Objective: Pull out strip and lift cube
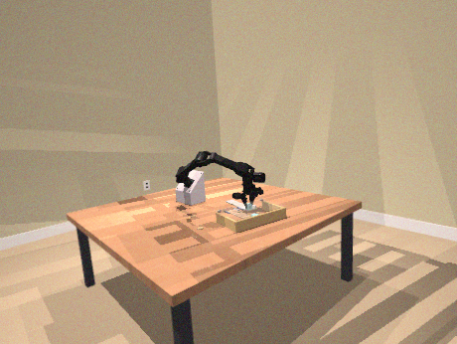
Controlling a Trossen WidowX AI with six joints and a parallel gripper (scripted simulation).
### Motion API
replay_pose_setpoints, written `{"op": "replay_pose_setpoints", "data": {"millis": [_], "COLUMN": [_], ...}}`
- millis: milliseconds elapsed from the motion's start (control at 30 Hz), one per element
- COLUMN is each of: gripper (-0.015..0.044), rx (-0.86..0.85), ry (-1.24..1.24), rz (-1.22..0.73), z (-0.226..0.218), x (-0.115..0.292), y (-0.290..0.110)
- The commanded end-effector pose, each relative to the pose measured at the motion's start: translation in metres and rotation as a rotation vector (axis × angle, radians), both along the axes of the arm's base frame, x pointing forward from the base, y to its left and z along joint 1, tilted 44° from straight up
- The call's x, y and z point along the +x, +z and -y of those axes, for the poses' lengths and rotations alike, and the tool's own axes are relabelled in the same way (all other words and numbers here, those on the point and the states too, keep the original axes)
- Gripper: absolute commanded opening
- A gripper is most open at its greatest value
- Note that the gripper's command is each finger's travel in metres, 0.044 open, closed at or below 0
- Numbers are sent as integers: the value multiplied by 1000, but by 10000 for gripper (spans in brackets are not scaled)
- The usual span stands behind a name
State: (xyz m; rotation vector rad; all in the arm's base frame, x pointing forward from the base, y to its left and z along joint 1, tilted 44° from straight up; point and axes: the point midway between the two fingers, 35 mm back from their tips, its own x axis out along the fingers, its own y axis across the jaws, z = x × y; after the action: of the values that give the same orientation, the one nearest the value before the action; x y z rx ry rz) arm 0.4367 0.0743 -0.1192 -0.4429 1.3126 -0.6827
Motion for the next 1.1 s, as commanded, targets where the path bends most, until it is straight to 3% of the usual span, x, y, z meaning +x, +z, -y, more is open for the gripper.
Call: {"op": "replay_pose_setpoints", "data": {"millis": [0, 1067], "gripper": [0, 0], "rx": [2, -2], "ry": [0, 5], "rz": [3, -6], "z": [-3, -4], "x": [-6, -95], "y": [5, 42]}}
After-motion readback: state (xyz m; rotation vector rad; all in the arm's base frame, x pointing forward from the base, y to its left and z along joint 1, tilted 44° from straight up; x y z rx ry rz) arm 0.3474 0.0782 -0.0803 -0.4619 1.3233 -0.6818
